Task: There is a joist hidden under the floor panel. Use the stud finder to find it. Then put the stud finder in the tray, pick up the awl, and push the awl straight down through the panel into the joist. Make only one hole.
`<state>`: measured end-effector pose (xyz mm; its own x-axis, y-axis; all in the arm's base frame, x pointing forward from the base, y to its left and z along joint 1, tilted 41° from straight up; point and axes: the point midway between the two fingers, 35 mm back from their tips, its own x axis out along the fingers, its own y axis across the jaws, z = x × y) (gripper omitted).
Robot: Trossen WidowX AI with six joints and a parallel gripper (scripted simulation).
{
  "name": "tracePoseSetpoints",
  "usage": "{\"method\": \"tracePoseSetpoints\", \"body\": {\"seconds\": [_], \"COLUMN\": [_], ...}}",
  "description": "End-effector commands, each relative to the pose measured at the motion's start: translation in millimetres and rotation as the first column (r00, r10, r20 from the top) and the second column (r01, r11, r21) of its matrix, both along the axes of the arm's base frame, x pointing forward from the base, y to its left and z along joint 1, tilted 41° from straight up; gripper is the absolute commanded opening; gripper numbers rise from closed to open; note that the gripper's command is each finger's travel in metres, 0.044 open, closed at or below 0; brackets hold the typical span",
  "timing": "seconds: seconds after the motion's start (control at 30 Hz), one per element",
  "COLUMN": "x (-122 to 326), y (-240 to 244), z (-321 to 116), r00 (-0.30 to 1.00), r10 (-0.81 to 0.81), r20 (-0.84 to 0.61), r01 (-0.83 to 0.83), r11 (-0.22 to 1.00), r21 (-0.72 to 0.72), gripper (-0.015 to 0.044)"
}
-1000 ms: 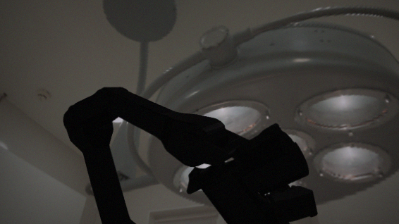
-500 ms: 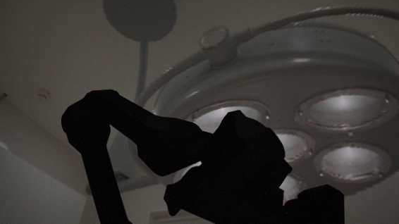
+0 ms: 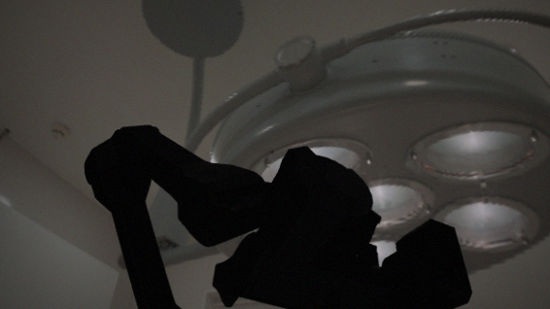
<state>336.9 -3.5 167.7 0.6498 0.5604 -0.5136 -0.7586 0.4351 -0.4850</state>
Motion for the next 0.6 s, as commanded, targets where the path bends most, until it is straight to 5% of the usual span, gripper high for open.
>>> {"method": "tracePoseSetpoints", "body": {"seconds": [0.0,0.57], "x": [0,2], "y": [1,-9], "z": [1,-10], "r00": [1.0,1.0], "r10": [0.011,0.011], "r20": [0.013,0.012], "r01": [-0.011,-0.011], "r11": [1.0,1.0], "r21": [0.0,-0.001], "gripper": [0.0,0.0]}}
